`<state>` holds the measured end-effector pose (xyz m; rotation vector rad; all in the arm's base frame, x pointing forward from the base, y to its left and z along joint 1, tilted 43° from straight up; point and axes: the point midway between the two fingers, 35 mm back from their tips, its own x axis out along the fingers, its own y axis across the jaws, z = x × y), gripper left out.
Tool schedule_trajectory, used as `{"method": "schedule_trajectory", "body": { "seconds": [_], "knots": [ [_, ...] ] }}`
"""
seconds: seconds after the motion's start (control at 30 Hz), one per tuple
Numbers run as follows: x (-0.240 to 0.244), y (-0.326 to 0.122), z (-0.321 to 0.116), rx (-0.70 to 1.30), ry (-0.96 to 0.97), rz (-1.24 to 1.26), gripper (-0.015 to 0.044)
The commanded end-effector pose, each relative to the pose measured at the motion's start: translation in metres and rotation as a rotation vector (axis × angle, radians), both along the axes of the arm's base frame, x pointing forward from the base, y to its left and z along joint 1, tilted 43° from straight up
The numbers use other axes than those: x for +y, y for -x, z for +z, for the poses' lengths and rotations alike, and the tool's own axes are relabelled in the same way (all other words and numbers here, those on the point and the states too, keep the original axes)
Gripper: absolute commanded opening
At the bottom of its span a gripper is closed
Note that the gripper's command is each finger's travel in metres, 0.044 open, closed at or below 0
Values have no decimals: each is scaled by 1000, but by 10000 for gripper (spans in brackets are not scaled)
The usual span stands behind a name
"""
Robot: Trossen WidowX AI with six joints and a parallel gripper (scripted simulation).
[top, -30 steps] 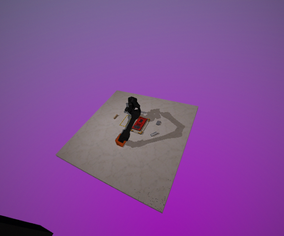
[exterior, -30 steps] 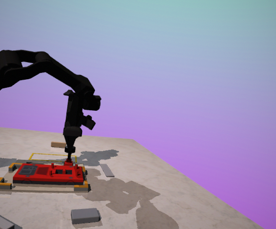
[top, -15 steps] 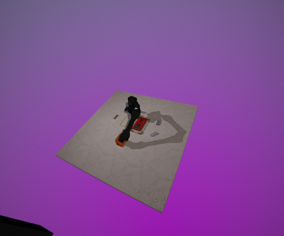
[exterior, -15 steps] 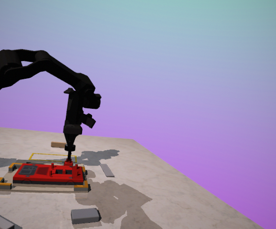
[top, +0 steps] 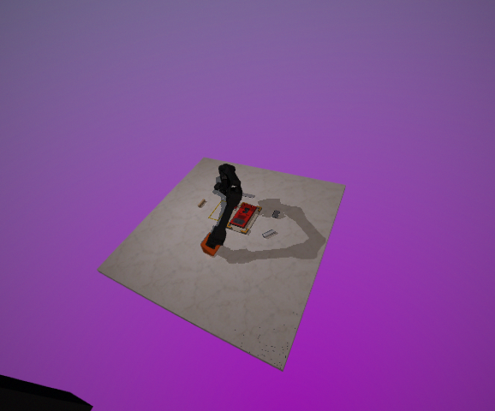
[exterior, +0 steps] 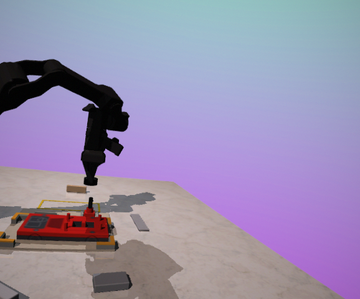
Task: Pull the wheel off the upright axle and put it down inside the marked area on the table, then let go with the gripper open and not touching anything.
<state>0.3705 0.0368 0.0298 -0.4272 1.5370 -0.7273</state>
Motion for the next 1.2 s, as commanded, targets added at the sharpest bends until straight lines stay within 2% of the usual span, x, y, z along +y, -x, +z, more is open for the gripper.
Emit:
{"method": "schedule_trajectory", "body": {
  "seconds": [0.0, 0.37, 0.77, 1.17],
  "knots": [
    [23, 12, -17, 12, -4, 8, 0],
    [68, 41, -49, 14, -4, 4, 0],
    [52, 44, -68, 13, -4, 4, 0],
    [11, 49, -113, 12, -2, 4, 0]
  ]
}}
